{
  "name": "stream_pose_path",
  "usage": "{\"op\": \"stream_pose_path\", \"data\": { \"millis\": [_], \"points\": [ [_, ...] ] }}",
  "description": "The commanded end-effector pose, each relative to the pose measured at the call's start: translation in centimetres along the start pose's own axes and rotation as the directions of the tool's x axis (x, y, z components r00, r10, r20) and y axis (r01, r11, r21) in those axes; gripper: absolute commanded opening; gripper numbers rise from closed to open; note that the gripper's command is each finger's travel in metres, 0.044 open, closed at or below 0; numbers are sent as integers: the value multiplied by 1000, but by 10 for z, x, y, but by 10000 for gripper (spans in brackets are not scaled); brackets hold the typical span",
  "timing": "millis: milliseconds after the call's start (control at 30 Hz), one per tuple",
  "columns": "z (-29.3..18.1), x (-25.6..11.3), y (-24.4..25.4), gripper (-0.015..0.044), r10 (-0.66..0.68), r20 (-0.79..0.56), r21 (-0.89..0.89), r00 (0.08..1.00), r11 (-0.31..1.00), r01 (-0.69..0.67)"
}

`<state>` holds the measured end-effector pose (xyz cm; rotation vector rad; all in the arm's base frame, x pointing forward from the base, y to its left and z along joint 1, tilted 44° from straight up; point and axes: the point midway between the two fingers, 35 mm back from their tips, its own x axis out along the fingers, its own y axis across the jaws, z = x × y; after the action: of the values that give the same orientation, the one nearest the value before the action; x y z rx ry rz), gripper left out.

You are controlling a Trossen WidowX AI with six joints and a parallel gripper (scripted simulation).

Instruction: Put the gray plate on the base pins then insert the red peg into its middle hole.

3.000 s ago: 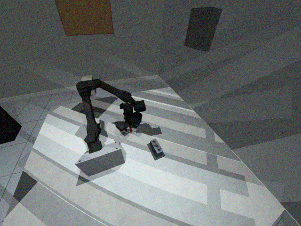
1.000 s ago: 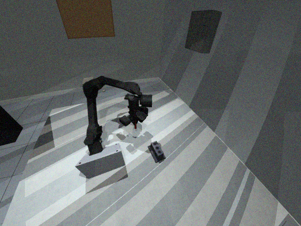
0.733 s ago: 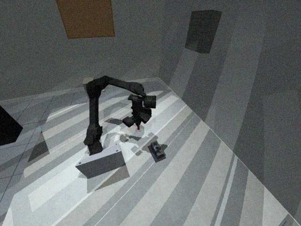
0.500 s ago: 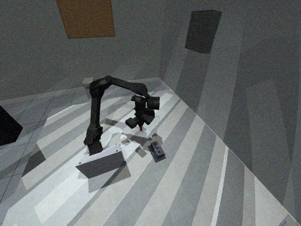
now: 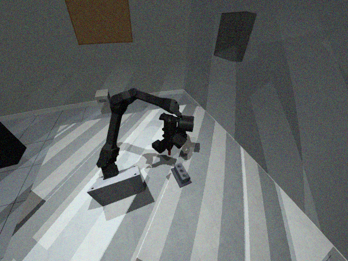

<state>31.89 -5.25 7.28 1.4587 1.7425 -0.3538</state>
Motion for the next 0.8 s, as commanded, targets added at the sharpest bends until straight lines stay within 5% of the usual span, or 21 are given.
{"op": "stream_pose_path", "data": {
  "millis": [0,767],
  "points": [
    [13,-1,0,0,1,5,-5,1000,1000,-1],
    [85,5,-9,0,2,5,-9,1000,1000,-2]
  ]
}}
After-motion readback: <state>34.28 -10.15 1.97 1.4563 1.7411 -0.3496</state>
